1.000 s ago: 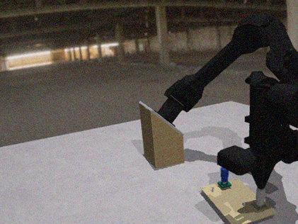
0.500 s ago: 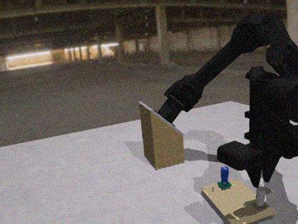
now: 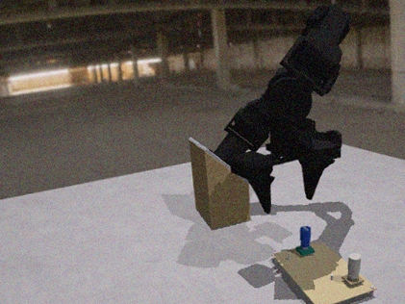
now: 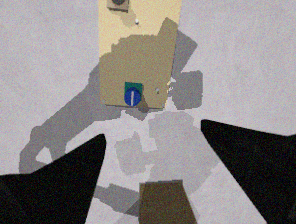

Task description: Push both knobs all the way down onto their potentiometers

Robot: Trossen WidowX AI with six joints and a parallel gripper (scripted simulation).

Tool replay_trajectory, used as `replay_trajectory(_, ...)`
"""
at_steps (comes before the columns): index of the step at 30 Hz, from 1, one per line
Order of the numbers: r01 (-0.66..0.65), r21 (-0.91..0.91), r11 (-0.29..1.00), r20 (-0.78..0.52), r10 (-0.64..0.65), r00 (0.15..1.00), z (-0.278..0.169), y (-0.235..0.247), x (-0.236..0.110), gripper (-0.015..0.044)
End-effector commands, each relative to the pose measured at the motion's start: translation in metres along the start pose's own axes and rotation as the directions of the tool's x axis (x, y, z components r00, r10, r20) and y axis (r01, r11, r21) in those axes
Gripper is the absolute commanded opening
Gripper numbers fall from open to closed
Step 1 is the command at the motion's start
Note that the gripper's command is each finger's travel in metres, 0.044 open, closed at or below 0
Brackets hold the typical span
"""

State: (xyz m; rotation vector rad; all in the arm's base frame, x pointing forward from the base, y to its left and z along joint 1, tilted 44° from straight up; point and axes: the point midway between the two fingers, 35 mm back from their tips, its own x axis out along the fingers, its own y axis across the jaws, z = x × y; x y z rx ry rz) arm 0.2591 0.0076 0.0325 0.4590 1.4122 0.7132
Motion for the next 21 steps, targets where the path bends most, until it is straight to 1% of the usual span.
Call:
replay_trajectory(1,-0.006,-0.004,1.000,-0.003,0.006,1.000,-0.0541,0.0059,0.0024,0.0440)
replay_trajectory(3,-0.009,-0.004,1.000,-0.003,0.009,1.000,-0.0628,0.0073,0.0037,0.0440)
replay_trajectory(21,-0.009,-0.004,1.000,-0.003,0.009,1.000,-0.0628,0.0073,0.0037,0.0440)
